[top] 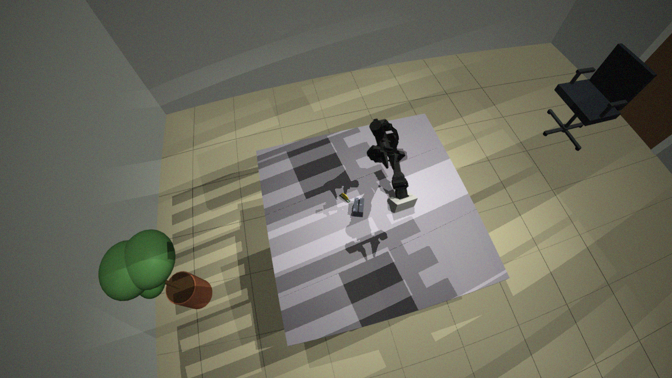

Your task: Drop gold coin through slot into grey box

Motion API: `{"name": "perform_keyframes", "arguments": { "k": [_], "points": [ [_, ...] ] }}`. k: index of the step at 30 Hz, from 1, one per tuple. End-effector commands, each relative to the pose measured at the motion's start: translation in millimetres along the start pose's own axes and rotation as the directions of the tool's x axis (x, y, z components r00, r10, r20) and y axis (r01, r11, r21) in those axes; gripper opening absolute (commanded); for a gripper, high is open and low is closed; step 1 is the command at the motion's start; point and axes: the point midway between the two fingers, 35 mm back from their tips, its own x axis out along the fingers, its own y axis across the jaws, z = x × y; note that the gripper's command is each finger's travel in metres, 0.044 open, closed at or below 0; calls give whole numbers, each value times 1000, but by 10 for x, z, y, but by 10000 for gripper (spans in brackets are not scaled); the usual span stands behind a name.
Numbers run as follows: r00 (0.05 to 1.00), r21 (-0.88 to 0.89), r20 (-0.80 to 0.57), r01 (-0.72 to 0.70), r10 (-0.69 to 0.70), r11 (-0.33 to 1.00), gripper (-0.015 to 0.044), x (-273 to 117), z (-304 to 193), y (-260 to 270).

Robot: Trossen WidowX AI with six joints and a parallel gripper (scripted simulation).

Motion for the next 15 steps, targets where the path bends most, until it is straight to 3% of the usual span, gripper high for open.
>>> {"name": "perform_keyframes", "arguments": {
  "k": [1, 8, 15],
  "points": [
    [970, -20, 241, -10, 14, 1000, 161, 180, 685, 222],
    [796, -30, 604, 68, -36, 997, 161, 106, 1883, 428],
    [501, 60, 844, 269, -193, 961, 161, -292, 3001, 362]
  ]
}}
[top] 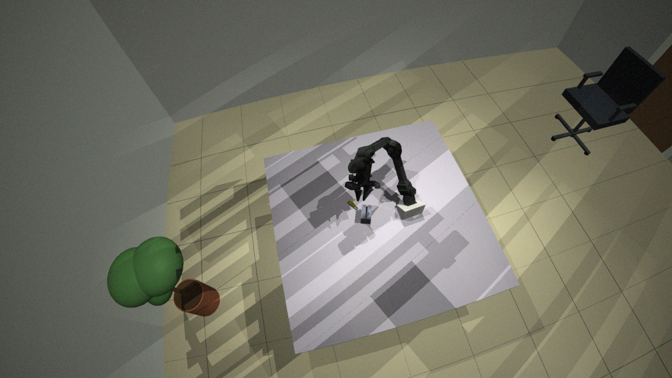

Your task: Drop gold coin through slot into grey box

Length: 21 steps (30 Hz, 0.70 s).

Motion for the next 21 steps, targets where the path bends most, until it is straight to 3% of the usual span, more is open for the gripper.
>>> {"name": "perform_keyframes", "arguments": {
  "k": [1, 10, 21],
  "points": [
    [967, -65, 208, 164, -148, 984, 161, 320, 618, -145],
    [729, -134, 511, 590, -455, 796, 161, 591, 1821, -667],
    [723, -135, 515, 599, -460, 790, 161, 645, 1885, -717]
  ]
}}
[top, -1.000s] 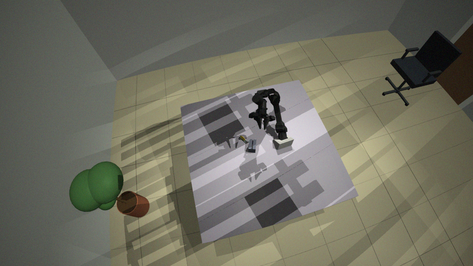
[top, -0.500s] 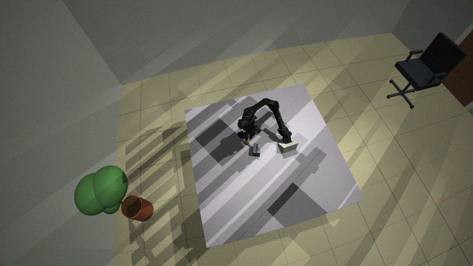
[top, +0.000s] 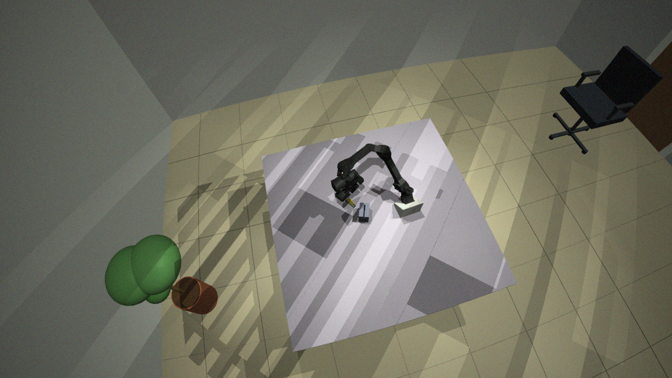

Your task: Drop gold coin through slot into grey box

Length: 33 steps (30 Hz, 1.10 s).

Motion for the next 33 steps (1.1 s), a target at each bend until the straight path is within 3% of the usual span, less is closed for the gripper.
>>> {"name": "perform_keyframes", "arguments": {
  "k": [1, 33],
  "points": [
    [1000, -11, 5, 9, -9, 1000, 161, 179, 11, -8],
    [1000, -10, 7, 9, -9, 1000, 161, 821, 23, -25]
  ]
}}
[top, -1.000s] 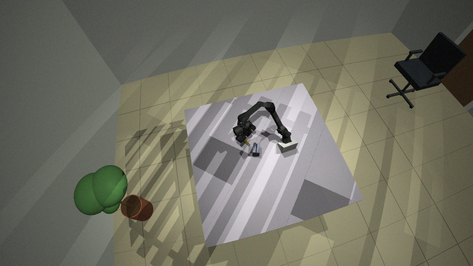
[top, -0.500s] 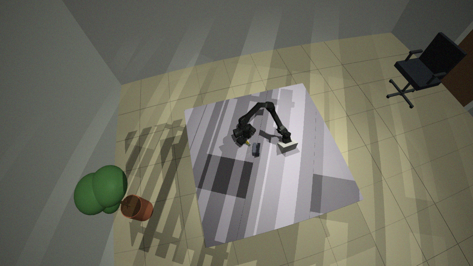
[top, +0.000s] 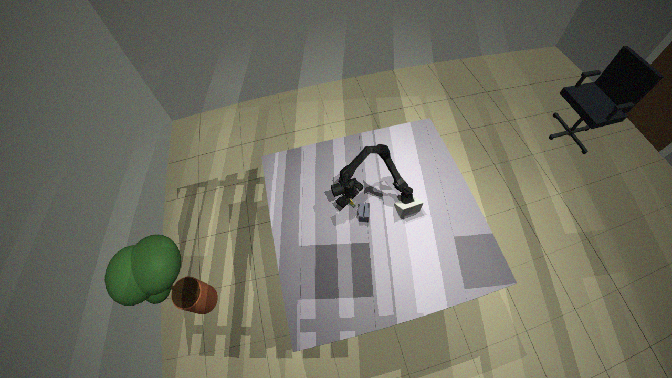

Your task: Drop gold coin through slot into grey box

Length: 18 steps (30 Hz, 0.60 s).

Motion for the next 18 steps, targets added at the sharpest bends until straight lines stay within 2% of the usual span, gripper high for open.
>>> {"name": "perform_keyframes", "arguments": {
  "k": [1, 18],
  "points": [
    [1000, -4, 6, -5, 5, 1000, 161, 51, 11, -3],
    [1000, -3, 9, -3, 3, 1000, 161, 322, 12, -23]
  ]
}}
